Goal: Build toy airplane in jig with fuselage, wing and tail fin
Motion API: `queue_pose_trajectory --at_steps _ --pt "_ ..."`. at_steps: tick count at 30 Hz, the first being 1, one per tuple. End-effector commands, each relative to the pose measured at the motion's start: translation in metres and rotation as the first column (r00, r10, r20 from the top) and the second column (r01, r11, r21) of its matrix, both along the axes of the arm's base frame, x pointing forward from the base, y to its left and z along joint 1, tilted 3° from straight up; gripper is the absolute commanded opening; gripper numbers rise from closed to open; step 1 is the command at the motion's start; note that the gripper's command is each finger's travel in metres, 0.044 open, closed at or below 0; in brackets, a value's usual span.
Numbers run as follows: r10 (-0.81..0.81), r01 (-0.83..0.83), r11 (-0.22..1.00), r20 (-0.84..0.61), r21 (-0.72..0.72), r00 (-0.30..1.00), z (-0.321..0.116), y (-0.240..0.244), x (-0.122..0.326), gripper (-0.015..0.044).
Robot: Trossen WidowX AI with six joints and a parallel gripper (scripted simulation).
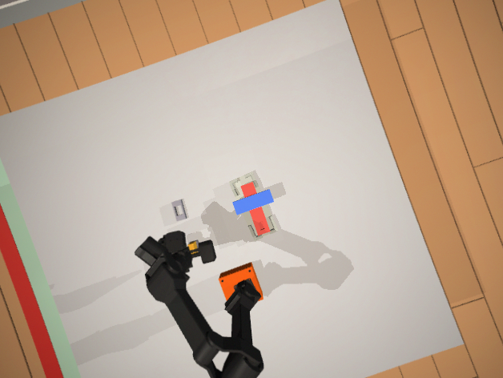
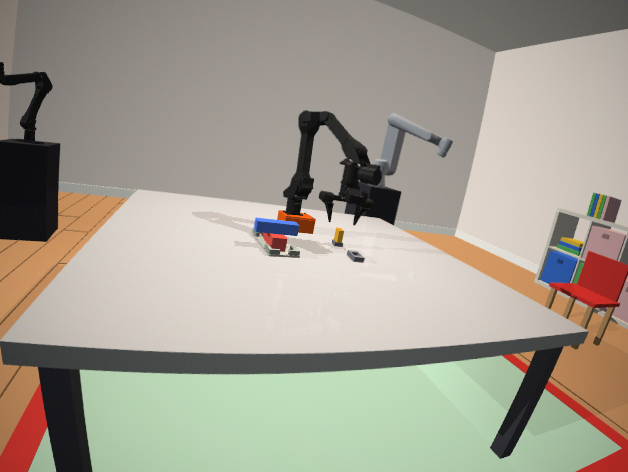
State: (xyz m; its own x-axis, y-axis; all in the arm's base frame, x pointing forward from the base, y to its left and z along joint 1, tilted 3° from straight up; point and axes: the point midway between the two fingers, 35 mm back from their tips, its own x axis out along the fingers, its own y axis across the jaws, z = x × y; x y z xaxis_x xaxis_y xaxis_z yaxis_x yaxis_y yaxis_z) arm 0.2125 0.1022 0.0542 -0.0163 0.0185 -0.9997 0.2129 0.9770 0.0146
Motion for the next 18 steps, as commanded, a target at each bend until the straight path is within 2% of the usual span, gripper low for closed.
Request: queue_pose_trajectory --at_steps 1,18 --pt "-0.007 0.007 1.0 -0.011 -0.001 1.0 -0.006 0.0 -0.003 0.044" --pt "-0.007 0.007 1.0 -0.011 -0.001 1.0 -0.033 0.001 -0.002 0.044"
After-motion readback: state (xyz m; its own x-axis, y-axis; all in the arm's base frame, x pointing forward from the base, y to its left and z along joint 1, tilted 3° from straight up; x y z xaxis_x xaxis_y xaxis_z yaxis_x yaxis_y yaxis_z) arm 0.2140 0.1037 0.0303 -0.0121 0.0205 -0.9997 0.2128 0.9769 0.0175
